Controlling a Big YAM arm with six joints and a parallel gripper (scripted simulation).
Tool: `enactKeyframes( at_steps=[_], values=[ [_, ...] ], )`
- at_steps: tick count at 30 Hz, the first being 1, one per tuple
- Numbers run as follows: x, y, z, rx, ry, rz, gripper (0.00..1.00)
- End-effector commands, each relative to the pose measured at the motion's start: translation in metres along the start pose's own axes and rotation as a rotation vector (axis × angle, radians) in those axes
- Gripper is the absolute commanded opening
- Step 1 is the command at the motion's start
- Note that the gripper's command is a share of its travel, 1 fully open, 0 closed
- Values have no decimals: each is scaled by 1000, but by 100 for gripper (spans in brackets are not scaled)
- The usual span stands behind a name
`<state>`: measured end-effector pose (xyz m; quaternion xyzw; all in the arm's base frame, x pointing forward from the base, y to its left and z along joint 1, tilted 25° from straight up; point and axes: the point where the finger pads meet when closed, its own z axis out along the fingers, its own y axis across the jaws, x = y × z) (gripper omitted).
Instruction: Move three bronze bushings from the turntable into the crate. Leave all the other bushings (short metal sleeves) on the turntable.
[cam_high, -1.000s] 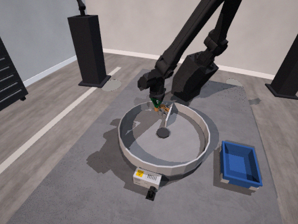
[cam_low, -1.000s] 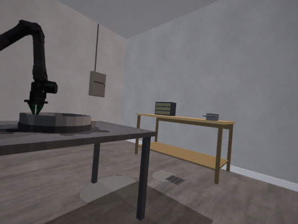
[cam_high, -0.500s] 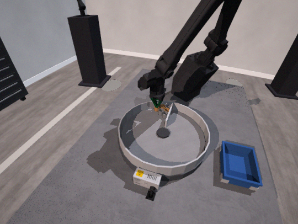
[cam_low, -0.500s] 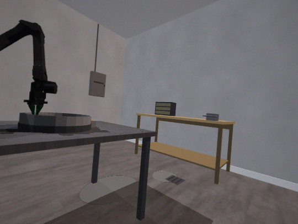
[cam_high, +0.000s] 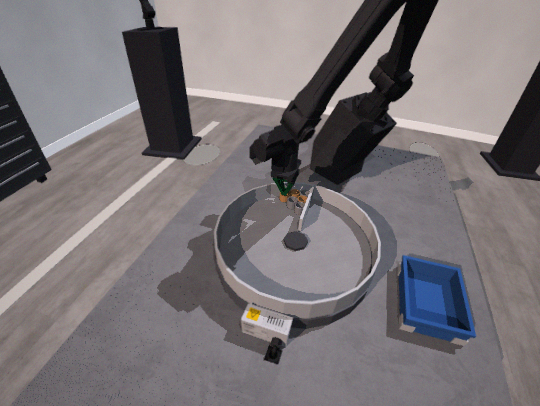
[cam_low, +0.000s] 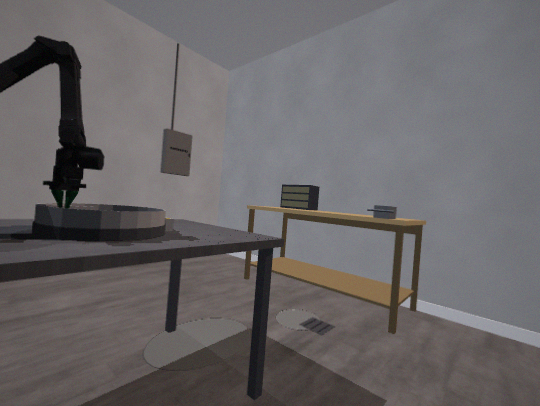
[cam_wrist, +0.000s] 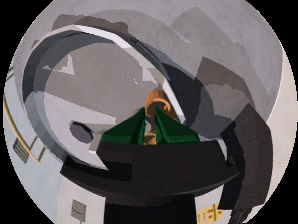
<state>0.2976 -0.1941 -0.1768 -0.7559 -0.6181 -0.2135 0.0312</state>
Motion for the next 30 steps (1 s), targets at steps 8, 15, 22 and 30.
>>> enactKeyframes(
  at_steps=[8,15,22,30],
  values=[
    [2,2,5,8,6,-1,12],
    [-1,11,2,-2,-1,-7,12],
    [0,9,2,1,1,-5,12],
    [0,9,2,1,1,-5,12]
  ],
)
